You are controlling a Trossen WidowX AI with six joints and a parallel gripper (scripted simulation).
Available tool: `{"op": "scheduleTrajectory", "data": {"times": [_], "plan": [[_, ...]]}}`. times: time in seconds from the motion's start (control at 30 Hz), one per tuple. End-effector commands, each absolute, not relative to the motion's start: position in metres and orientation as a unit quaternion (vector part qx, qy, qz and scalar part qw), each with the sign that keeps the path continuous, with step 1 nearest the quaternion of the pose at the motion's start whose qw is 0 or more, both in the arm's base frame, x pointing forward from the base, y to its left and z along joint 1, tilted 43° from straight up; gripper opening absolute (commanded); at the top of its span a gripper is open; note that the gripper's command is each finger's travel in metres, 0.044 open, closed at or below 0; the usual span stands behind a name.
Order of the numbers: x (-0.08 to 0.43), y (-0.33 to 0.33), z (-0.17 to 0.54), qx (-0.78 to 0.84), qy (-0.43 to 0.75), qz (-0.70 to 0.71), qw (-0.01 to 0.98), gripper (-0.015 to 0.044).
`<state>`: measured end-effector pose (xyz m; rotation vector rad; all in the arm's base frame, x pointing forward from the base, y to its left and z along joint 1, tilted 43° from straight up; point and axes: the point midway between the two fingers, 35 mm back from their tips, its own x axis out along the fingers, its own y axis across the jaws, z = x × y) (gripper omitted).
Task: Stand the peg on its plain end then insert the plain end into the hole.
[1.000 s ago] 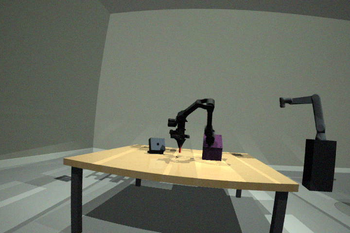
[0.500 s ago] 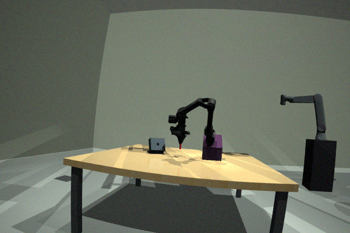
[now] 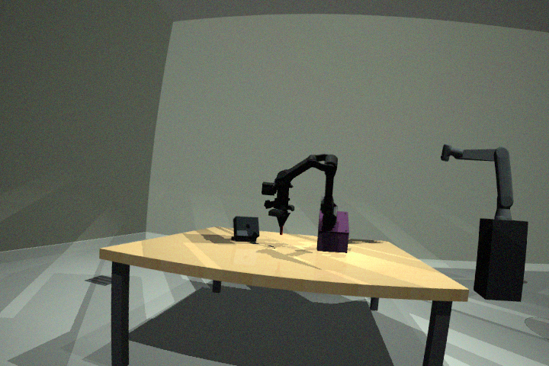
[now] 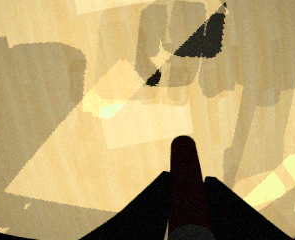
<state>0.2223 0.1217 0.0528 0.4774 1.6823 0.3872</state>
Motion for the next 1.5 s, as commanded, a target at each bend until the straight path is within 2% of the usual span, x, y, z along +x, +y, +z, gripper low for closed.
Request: {"op": "scheduleTrajectory", "data": {"times": [0.0, 1.47], "plan": [[0.227, 0.121, 0.05, 0.186, 0.728, 0.168, 0.638, 0.0], [0.274, 0.121, 0.033, -0.062, 0.644, 0.147, 0.748, 0.0]]}}
